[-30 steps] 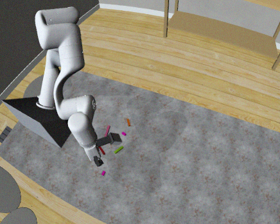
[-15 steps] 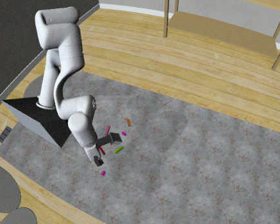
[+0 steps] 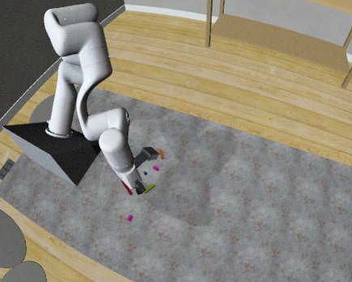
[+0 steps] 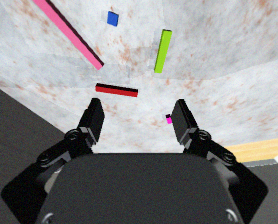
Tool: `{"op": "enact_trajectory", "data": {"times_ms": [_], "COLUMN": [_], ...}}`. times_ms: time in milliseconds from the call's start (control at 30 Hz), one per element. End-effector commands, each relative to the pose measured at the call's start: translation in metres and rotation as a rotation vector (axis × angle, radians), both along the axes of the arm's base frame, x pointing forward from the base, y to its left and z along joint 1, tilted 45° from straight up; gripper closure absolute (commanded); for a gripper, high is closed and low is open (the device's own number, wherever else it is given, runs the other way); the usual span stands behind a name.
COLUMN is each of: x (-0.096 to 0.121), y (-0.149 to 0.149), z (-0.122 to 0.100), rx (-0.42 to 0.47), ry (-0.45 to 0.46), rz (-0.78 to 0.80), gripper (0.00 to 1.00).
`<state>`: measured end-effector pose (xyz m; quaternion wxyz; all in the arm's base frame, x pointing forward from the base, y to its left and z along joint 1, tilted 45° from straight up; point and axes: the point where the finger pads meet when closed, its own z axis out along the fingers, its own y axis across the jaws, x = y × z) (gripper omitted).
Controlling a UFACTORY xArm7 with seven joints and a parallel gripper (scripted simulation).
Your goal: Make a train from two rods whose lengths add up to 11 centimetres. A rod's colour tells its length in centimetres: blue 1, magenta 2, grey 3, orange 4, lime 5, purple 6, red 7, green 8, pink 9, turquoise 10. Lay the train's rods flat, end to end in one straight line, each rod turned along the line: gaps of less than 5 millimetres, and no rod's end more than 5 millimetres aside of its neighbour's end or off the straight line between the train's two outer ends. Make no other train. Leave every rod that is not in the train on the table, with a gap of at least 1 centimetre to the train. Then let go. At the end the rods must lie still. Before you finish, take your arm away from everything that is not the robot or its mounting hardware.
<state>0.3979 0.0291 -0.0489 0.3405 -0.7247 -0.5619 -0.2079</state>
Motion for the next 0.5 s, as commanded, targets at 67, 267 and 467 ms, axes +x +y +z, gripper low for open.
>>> {"op": "enact_trajectory", "data": {"times_ms": [67,267,467], "x": [0.002,0.0,-0.003], "y": [0.02,0.037,0.05], "z": [0.024,0.042,0.057], "rx": [0.027,0.041,0.051], "ry": [-0.178,-0.314,-0.43], "rz": [0.143,0.268,0.38], "gripper": [0.0,0.0,0.0]}}
